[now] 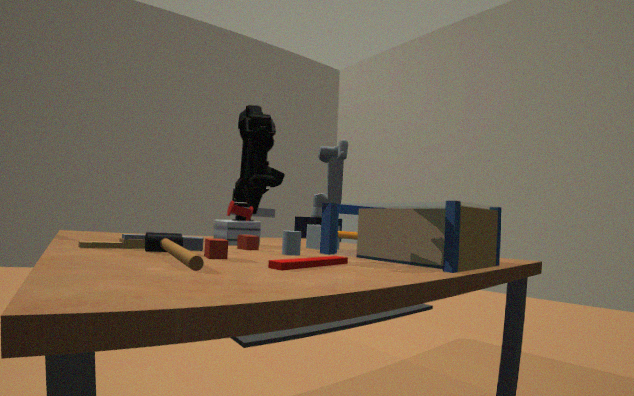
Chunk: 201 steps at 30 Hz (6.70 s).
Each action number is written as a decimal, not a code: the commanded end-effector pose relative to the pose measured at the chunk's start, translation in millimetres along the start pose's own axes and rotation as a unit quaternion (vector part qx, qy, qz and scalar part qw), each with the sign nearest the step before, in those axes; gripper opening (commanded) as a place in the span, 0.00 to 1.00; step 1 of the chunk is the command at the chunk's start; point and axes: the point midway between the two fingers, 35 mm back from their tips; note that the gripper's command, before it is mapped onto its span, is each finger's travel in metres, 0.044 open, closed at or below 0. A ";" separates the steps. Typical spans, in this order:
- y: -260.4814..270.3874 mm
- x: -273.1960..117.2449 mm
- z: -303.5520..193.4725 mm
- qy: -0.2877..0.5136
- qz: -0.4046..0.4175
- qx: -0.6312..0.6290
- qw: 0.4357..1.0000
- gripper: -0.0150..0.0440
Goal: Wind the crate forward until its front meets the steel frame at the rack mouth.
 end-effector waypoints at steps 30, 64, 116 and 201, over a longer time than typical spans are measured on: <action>-2.9 -61.7 141.7 0.002 -0.048 -0.228 0.972 0.25; 98.5 -71.1 323.7 -0.037 -0.058 -0.562 0.824 0.25; 197.9 -51.4 378.4 -0.152 -0.157 -0.775 0.593 0.25; 178.9 -42.7 372.5 -0.492 -0.503 -0.566 0.430 0.25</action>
Point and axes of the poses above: the point midway between the two fingers, 35 mm back from their tips, its own x axis out along the fingers, its own y axis across the jaws, z = x × y, and after that the axes turned 9 degrees about -x, right-handed
